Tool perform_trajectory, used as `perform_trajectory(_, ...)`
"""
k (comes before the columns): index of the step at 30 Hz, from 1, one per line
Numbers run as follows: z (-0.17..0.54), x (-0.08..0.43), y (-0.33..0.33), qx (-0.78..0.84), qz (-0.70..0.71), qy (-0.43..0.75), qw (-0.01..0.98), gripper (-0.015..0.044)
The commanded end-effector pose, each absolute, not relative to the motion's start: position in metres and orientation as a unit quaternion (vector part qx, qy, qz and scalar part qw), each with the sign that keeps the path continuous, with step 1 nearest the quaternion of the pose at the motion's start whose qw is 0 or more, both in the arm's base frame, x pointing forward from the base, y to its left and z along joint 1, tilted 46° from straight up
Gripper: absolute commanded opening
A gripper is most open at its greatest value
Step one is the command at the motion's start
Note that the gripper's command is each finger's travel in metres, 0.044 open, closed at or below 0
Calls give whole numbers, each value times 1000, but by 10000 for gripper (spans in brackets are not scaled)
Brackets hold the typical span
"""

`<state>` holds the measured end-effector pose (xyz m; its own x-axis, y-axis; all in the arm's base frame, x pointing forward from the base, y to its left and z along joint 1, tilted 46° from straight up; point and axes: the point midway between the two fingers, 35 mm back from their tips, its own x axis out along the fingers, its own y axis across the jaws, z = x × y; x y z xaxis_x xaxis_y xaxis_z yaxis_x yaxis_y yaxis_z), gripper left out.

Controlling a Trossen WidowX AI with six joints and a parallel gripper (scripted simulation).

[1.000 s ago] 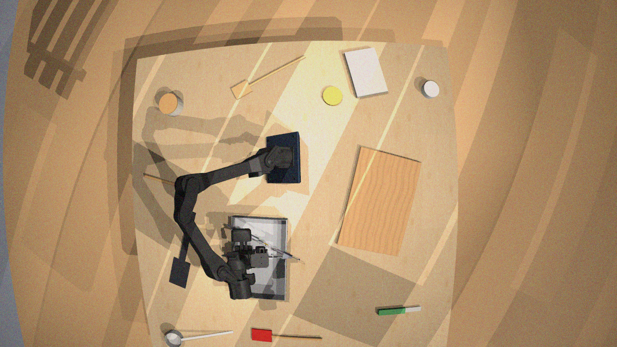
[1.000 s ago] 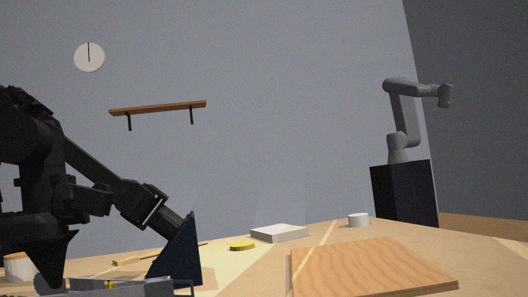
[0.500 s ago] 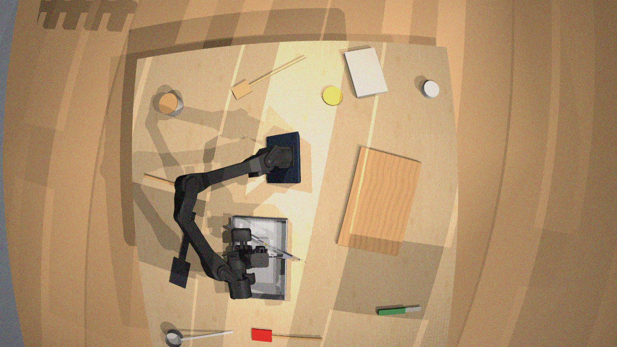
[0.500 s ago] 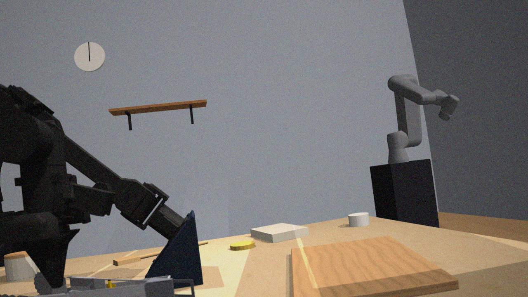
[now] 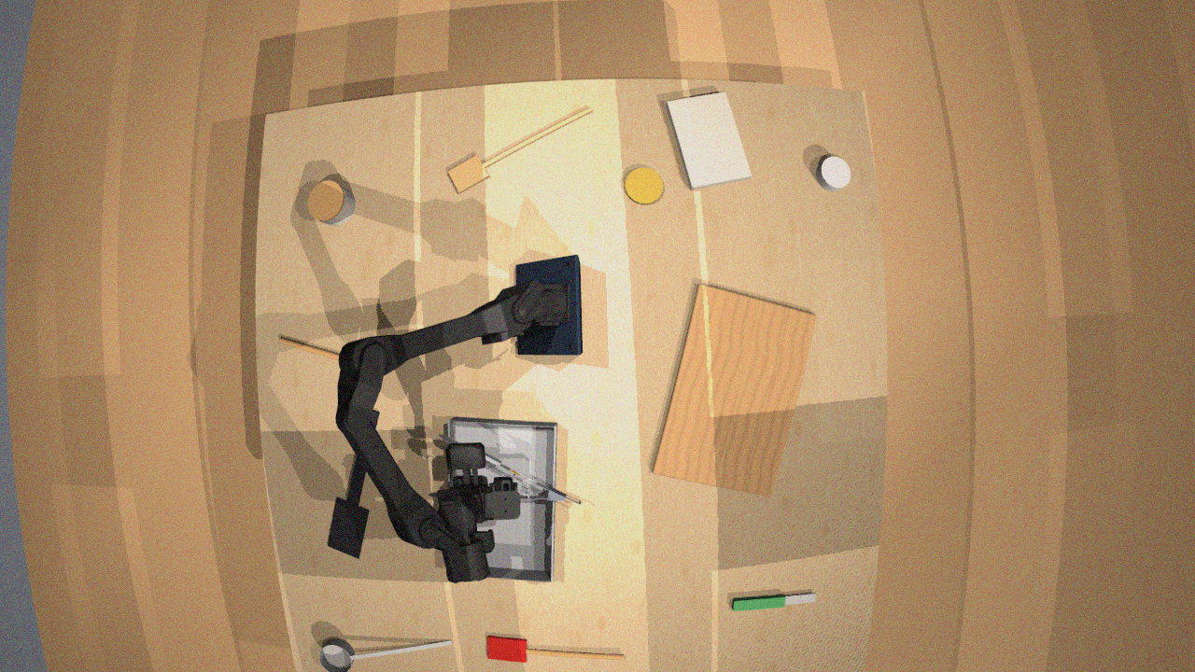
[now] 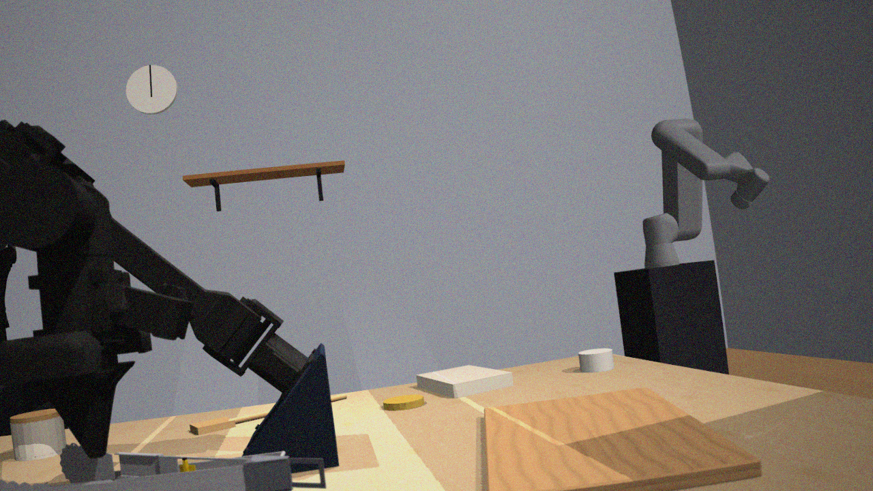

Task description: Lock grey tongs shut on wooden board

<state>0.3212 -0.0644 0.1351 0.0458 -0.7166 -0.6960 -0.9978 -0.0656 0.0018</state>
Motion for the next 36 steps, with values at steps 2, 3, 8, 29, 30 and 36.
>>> perform_trajectory(2,167,322,-28,-685,276,623,259,34)
perform_trajectory(3,178,320,-17,-687,277,620,258,60)
perform_trajectory(8,194,315,-1,-691,277,617,255,191)
perform_trajectory(29,123,316,-13,-636,185,663,348,440)
perform_trajectory(30,123,316,-13,-636,185,663,348,440)
perform_trajectory(36,122,317,-12,-636,185,663,348,440)
